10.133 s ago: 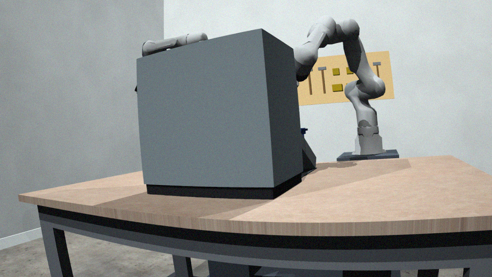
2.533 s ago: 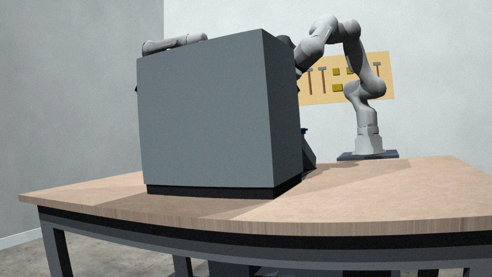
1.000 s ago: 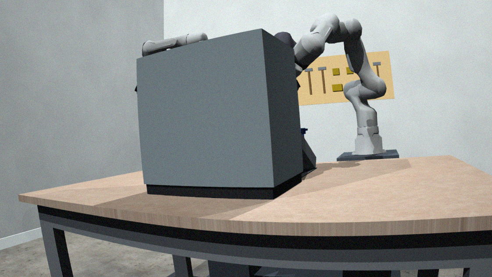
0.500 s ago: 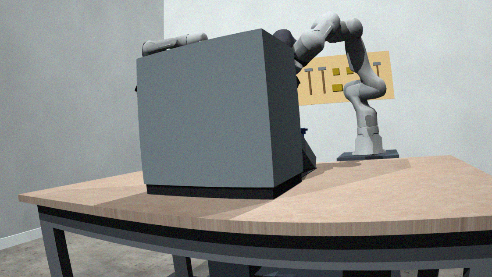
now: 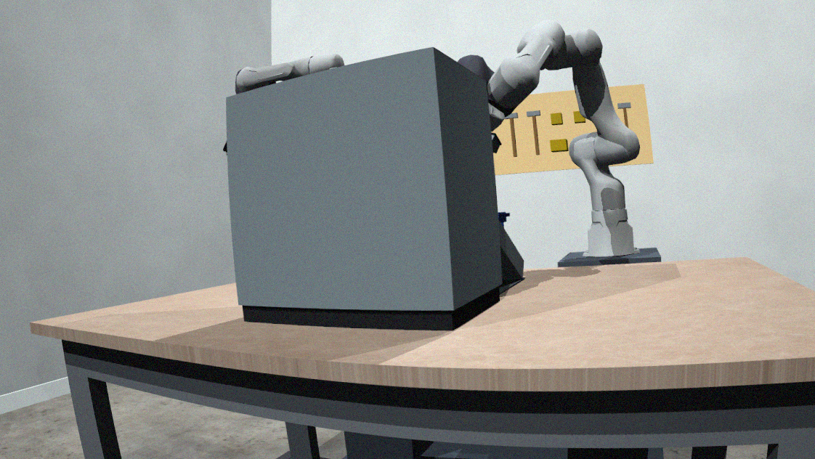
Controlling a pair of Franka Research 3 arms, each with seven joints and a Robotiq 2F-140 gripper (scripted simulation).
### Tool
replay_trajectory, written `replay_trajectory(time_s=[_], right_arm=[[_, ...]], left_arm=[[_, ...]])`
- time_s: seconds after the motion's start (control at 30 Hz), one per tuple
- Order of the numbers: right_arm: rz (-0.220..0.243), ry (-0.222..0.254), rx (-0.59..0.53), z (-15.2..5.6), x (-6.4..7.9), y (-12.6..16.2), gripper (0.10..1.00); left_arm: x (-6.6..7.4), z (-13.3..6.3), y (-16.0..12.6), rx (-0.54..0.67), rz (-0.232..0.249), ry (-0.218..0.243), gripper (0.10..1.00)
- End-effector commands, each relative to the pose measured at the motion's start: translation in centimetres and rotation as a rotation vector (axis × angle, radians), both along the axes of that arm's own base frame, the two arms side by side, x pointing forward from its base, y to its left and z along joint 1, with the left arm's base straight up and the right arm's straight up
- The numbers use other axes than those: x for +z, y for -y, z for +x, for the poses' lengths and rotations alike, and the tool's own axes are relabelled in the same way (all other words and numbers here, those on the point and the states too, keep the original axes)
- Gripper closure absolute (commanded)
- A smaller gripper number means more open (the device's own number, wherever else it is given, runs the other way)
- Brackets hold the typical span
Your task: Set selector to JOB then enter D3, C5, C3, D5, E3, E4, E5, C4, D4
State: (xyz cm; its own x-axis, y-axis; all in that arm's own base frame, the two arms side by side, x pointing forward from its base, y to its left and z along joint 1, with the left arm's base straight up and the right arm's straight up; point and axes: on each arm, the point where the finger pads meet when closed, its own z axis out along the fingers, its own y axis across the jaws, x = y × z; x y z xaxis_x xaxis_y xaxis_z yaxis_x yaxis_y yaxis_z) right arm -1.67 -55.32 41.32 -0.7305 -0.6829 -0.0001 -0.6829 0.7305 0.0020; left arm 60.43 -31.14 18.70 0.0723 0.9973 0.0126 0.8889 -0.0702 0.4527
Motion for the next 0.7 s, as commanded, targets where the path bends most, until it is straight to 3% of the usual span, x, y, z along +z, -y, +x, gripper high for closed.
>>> replay_trajectory(time_s=[0.0,0.67], right_arm=[[-0.002,0.001,0.004,0.0,0.0,0.1,0.098],[-0.002,0.001,0.004,0.0,0.0,0.1,0.098]], left_arm=[[0.0,-0.4,0.2,0.015,-0.013,0.012,0.999],[-1.5,0.1,0.2,0.015,-0.013,0.012,0.999]])
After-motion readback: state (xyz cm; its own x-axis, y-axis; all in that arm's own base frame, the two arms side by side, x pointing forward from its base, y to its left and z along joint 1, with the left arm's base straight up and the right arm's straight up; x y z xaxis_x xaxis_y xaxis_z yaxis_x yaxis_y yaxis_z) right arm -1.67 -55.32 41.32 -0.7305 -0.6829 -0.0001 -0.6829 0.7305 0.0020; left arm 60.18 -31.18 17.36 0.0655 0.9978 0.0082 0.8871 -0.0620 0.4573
